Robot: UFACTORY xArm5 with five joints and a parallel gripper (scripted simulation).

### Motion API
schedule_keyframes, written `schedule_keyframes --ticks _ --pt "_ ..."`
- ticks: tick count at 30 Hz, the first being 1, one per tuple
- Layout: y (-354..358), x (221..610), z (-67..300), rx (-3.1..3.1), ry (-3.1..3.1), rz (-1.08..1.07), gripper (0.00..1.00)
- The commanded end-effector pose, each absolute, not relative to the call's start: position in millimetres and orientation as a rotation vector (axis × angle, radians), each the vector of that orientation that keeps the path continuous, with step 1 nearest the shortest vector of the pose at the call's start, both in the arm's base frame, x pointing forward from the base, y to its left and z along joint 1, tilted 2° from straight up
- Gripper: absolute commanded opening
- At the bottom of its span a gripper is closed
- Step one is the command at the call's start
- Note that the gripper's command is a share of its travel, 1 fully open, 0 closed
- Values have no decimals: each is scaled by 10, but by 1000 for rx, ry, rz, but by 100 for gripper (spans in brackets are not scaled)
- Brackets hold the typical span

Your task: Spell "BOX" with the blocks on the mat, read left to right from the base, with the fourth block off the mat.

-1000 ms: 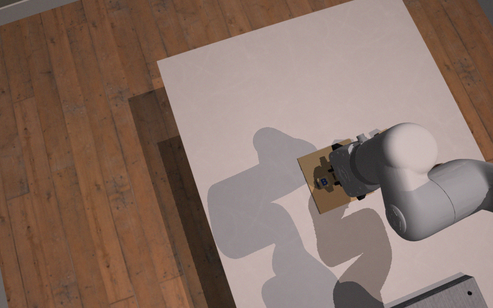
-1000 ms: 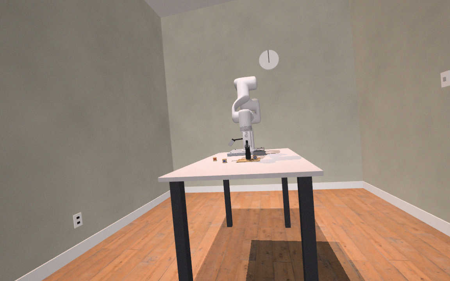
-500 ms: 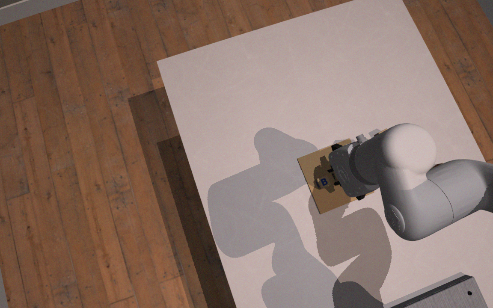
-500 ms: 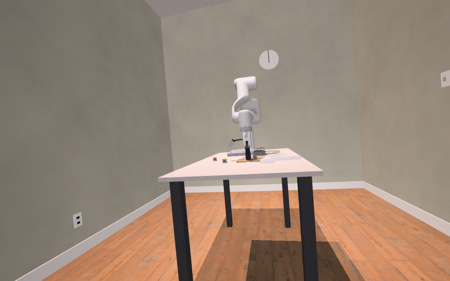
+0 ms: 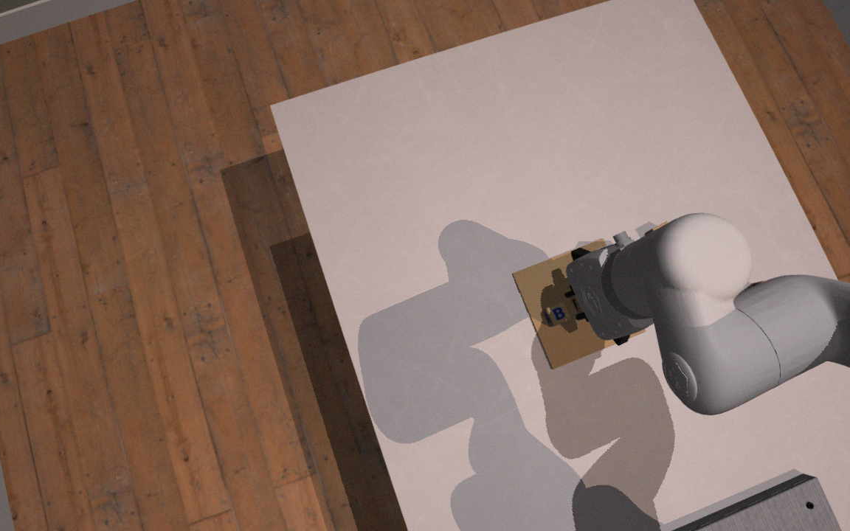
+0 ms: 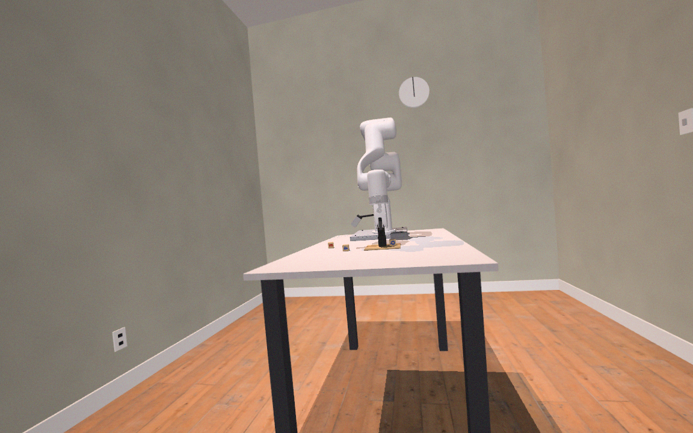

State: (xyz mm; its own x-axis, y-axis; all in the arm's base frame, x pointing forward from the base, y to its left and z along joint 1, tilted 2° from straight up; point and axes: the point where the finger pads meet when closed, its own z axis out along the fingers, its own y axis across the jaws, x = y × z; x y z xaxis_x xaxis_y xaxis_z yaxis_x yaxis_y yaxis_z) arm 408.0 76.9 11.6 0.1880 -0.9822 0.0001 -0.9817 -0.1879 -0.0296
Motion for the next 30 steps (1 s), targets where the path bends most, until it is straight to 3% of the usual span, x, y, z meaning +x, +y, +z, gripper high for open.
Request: schedule_keyframes --ticks 1,25,30 --pt "772 4093 126 -2402 1986 -33 21" --pt "772 4093 126 -2402 1986 -33 21" --pt "772 4093 126 -2402 1986 -33 30"
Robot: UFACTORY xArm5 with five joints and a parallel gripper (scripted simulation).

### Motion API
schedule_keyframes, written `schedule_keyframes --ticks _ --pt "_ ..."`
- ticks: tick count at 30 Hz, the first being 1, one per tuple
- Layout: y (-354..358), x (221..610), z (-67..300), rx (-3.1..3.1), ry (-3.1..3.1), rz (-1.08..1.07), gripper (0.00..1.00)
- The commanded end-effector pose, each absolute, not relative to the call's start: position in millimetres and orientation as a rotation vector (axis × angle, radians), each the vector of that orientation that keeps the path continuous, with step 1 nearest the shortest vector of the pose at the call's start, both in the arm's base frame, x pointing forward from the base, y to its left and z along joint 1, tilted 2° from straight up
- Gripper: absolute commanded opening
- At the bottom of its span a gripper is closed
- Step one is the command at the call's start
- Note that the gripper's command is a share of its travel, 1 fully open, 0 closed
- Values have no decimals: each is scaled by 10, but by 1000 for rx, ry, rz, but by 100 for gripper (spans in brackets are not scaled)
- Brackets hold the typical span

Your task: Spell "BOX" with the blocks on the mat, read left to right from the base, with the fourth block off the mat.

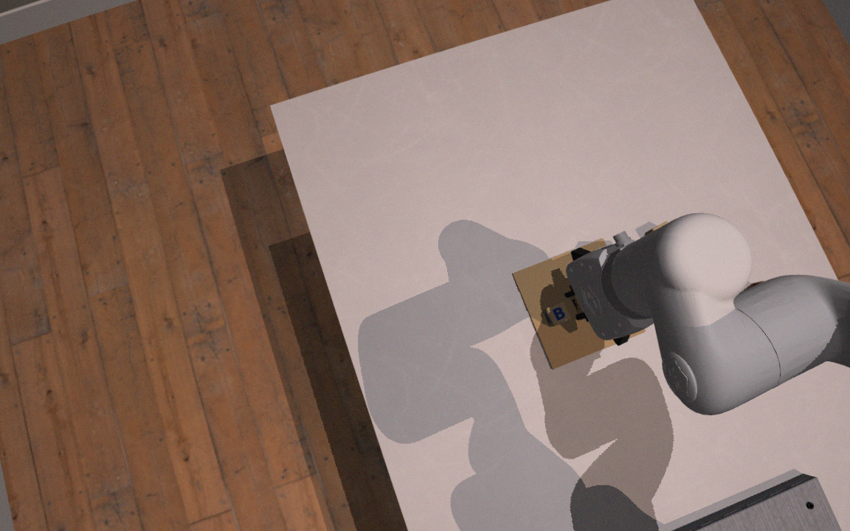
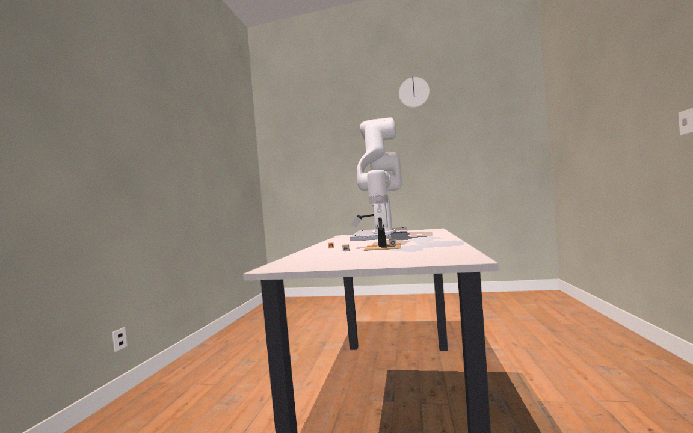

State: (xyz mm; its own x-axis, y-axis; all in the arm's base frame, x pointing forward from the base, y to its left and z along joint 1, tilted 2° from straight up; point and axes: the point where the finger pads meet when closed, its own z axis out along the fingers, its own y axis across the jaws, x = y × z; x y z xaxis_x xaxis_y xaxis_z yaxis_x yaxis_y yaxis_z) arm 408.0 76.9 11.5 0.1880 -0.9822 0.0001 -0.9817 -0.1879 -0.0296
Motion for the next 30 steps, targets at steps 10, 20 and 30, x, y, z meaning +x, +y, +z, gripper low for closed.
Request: schedule_keyframes --ticks 10,20,30 --pt "772 4093 126 -2402 1986 -33 42" --pt "772 4093 128 -2402 1986 -33 42" --pt "767 4087 315 -2402 1985 -33 42"
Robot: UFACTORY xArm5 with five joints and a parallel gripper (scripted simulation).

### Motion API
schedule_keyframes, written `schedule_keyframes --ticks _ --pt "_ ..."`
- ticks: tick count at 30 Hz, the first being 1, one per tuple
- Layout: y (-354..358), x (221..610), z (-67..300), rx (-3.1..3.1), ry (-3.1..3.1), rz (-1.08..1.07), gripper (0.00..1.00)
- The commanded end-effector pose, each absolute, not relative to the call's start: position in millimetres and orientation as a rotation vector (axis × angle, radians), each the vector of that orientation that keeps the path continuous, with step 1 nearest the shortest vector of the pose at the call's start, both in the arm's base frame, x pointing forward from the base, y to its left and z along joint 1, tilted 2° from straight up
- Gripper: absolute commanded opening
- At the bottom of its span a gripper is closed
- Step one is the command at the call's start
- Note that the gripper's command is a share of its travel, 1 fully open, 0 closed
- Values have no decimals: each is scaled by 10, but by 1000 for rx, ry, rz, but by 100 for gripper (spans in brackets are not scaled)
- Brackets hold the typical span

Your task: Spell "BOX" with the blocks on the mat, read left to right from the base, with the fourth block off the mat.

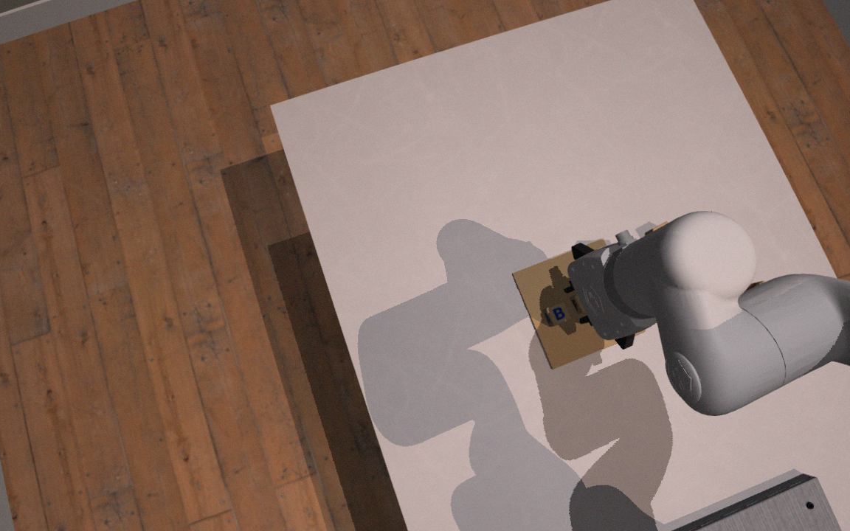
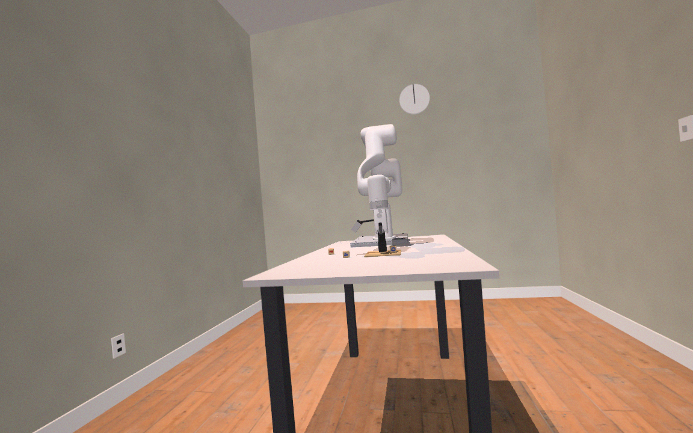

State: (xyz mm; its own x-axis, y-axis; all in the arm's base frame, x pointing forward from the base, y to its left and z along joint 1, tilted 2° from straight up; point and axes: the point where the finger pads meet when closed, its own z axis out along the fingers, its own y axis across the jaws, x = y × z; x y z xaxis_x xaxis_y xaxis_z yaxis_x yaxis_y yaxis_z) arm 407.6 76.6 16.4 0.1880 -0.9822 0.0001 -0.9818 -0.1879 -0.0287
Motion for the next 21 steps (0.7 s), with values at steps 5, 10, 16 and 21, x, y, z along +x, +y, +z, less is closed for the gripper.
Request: schedule_keyframes --ticks 5,10,16,21 --pt "769 4078 577 -2402 1985 -33 42" --pt "771 4072 739 -2402 1985 -33 42" --pt "772 4065 969 -2402 1985 -33 42" --pt "773 4063 1019 -2401 1985 -33 42"
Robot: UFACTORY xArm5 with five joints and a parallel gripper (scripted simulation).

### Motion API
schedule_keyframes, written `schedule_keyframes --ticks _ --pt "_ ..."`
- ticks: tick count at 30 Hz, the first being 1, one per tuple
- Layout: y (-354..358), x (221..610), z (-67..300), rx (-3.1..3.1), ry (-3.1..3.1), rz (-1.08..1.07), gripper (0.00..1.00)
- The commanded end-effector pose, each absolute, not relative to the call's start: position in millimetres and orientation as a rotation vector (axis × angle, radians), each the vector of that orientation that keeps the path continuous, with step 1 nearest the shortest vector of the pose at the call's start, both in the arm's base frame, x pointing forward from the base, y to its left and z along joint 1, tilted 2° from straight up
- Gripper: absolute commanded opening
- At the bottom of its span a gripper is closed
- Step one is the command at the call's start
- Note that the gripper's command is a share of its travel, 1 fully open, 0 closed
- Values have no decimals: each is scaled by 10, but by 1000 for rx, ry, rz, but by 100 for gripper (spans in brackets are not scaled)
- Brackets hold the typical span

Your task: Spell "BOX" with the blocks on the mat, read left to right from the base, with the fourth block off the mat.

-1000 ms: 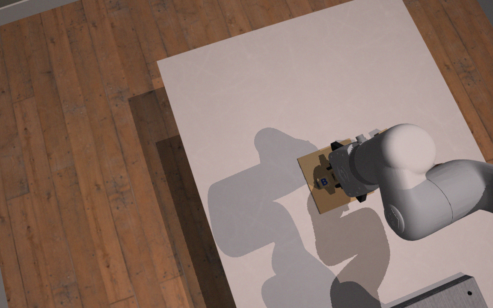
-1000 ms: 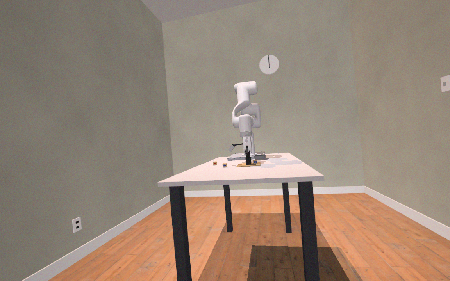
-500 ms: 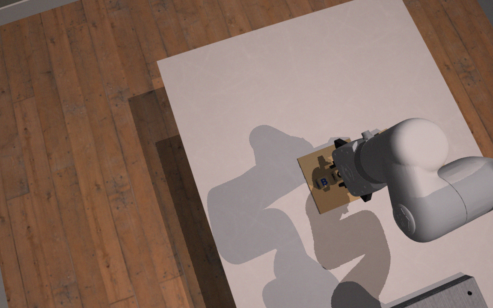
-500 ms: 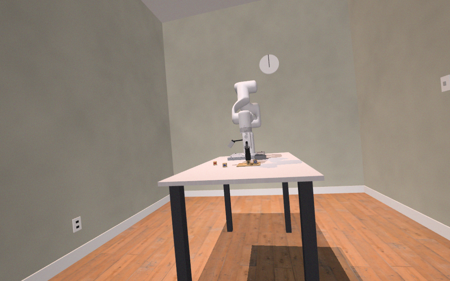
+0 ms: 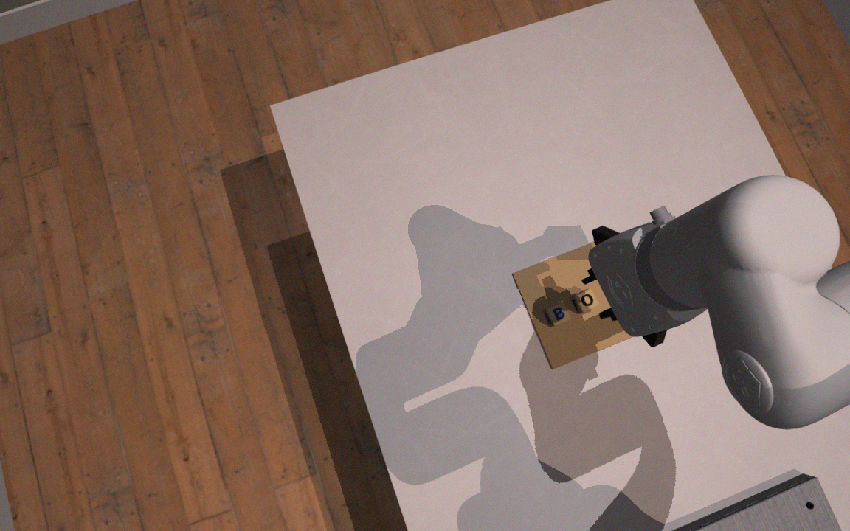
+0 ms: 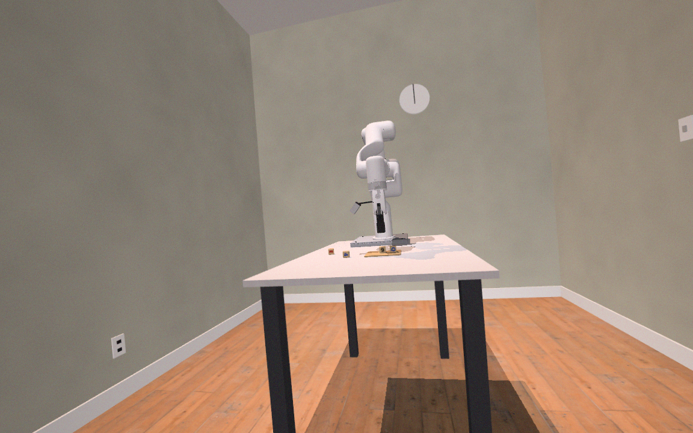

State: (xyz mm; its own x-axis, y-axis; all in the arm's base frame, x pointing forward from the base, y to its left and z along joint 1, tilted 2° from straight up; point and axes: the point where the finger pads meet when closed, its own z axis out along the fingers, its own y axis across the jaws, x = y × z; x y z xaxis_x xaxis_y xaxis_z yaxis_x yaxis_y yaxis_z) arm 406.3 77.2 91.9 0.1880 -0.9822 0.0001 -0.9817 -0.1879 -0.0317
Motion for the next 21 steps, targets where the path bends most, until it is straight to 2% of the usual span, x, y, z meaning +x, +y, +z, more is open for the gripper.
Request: schedule_keyframes --ticks 1,2,21 --pt "773 4062 1020 -2401 1985 -33 42" --pt "773 4062 1020 -2401 1985 -33 100" --pt "773 4062 1020 -2401 1985 -33 100"
